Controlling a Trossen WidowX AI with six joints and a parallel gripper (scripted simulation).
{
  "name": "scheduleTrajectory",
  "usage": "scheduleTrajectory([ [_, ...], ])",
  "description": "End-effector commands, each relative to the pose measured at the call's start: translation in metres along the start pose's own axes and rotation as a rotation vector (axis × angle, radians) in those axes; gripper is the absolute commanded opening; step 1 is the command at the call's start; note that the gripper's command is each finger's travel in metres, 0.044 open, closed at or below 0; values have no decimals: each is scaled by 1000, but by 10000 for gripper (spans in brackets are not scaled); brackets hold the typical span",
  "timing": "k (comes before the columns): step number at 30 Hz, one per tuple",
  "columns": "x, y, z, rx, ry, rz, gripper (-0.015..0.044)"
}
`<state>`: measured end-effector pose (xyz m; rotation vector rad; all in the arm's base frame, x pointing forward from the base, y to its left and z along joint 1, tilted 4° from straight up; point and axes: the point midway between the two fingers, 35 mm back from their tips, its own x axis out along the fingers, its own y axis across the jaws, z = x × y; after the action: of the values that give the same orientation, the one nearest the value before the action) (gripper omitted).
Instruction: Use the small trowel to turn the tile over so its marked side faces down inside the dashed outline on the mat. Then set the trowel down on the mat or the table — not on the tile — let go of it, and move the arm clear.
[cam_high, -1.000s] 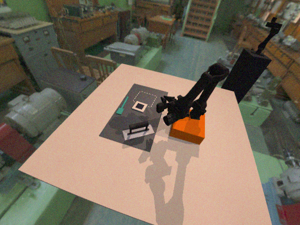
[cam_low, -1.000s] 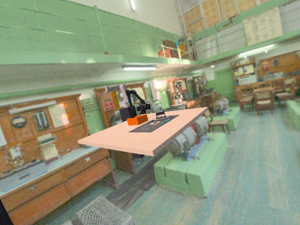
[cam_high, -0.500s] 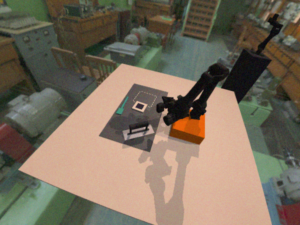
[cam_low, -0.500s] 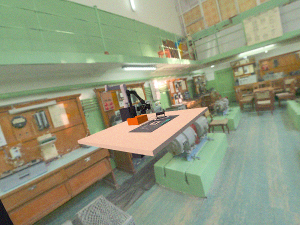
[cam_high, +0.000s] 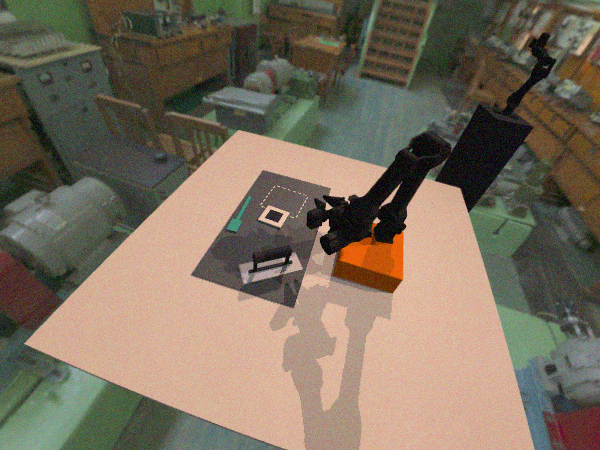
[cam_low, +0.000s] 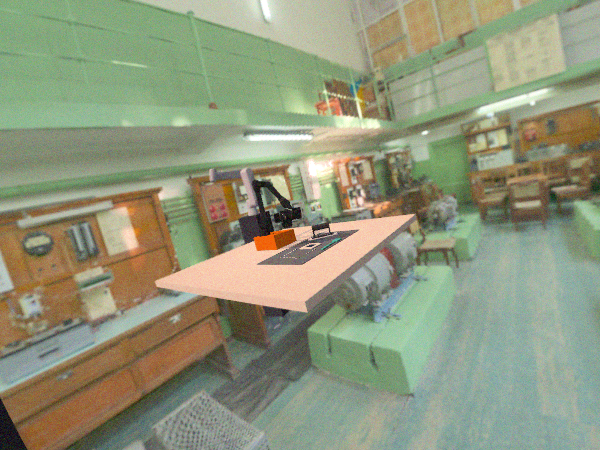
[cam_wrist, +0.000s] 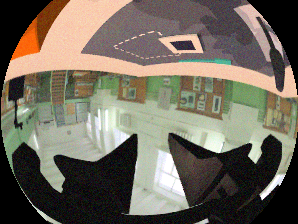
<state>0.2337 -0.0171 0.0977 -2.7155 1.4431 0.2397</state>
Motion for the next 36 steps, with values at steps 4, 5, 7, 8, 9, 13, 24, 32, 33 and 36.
scheduleTrajectory([
  [4,2,-18,9,141,-131,46,270],
  [5,3,-21,11,165,-153,55,270],
  [7,3,-27,14,215,-197,75,270],
  [8,3,-30,15,239,-218,85,270],
  [9,3,-33,17,264,-240,96,270],
  [13,3,-46,23,364,-323,143,270],
  [24,0,-80,36,632,-536,299,270],
  [32,-5,-106,42,821,-677,439,270],
  [33,-6,-109,43,844,-694,458,270],
  [36,-8,-119,44,912,-743,516,270],
])
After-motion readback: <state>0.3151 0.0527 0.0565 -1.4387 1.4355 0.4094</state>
